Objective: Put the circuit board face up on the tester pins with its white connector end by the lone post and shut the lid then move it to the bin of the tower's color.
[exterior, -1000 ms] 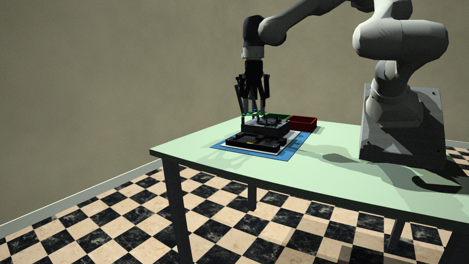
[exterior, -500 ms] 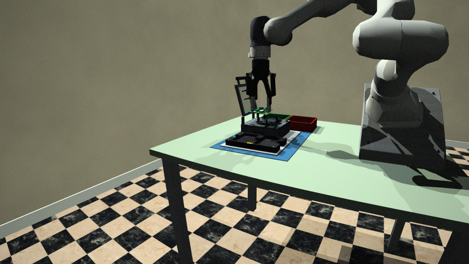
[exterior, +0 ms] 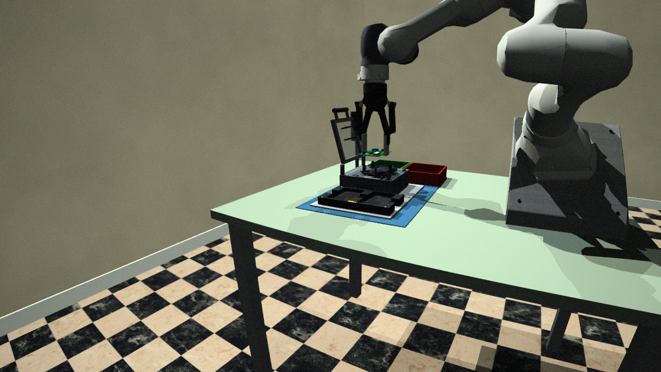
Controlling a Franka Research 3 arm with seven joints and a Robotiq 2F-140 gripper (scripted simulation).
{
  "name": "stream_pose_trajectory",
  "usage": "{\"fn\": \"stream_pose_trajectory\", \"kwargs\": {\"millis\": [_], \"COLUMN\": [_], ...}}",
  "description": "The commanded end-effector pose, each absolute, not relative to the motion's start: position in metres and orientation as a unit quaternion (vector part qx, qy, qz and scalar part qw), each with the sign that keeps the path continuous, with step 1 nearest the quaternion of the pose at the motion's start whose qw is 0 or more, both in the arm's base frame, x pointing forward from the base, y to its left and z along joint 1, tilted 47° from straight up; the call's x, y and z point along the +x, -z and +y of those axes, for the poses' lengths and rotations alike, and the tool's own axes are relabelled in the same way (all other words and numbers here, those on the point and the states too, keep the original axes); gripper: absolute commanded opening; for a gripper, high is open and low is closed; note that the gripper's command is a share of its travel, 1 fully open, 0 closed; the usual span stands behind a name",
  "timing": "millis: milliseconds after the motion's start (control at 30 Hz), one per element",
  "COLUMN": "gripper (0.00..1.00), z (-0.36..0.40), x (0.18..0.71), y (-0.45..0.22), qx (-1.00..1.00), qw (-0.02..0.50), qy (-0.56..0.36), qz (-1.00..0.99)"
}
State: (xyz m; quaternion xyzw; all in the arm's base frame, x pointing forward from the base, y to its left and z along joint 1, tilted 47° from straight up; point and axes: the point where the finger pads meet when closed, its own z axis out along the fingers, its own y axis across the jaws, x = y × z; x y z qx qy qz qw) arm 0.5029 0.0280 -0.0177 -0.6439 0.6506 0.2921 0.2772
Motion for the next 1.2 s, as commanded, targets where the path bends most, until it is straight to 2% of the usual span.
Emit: {"fn": "stream_pose_trajectory", "kwargs": {"millis": [0, 1167], "gripper": [0.46, 0.46], "z": [0.022, 0.007], "x": [0.5, 0.495], "y": [0.023, 0.037], "qx": [-0.655, -0.655], "qw": [0.279, 0.279], "qy": [-0.289, -0.289], "qz": [0.64, 0.64]}}
